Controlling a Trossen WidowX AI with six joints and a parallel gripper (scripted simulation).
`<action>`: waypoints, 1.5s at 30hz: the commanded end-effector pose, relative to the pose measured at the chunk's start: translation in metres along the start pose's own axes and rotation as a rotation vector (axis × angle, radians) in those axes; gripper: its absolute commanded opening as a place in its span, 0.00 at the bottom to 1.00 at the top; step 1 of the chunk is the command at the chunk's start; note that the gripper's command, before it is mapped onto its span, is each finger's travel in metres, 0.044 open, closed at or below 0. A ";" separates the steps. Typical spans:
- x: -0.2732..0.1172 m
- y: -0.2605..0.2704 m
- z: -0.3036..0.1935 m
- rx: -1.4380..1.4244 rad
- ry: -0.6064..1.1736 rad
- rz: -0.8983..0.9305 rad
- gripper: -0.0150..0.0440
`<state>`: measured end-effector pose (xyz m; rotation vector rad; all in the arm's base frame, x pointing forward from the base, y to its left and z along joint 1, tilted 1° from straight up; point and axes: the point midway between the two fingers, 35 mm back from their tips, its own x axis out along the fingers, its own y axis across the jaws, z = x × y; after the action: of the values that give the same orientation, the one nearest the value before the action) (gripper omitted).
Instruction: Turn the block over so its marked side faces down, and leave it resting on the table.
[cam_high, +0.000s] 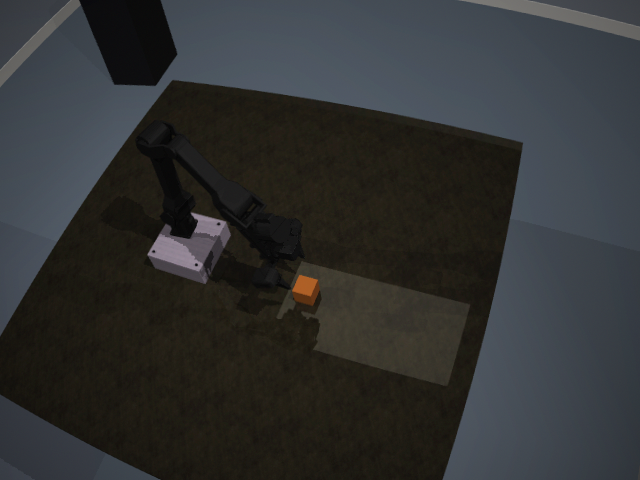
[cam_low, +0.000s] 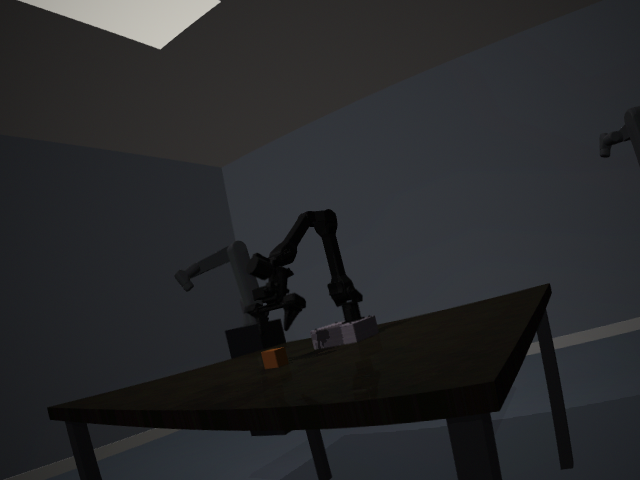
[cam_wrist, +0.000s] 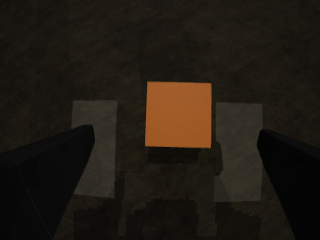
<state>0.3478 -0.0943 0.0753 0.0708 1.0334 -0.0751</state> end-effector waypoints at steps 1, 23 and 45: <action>0.000 -0.001 0.014 -0.006 0.091 0.005 1.00; 0.014 -0.002 0.030 -0.006 0.483 -0.013 1.00; 0.047 -0.002 0.013 -0.006 0.483 -0.013 1.00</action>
<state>0.3836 -0.0992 0.0497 0.0748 1.5071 -0.0614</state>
